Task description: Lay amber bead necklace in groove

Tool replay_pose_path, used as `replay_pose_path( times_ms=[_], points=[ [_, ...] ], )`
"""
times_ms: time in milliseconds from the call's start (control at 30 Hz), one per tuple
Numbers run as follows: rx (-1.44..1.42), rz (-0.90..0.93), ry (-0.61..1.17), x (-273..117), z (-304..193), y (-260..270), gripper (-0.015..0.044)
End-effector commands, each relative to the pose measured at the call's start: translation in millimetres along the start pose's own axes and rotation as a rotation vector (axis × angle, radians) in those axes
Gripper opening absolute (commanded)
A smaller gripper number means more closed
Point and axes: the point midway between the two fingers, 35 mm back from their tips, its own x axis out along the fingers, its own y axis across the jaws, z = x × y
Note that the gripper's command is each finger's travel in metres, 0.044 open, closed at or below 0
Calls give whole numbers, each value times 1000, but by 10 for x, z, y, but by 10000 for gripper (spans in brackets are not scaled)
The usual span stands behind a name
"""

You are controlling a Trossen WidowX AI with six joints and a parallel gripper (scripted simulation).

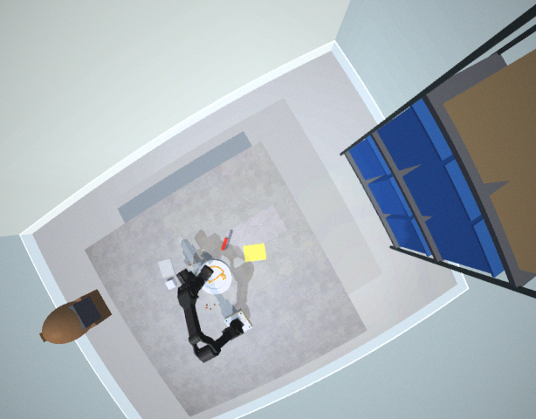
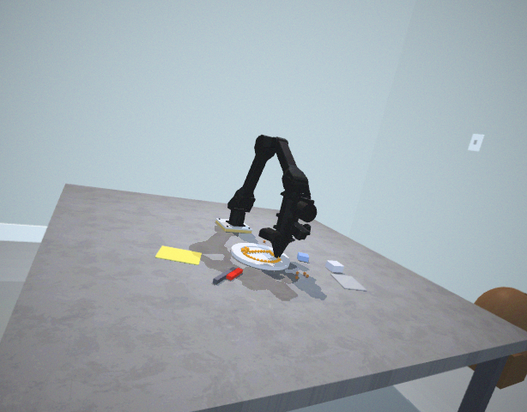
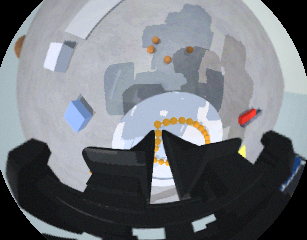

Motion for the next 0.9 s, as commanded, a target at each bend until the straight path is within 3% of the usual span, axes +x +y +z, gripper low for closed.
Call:
replay_pose_path(
  times_ms=[0, 867],
  points=[
    [0, 0, -1, -6, 1, 0, 0],
    [-3, -1, 0, -60, 1, -3, 0]
  ],
)
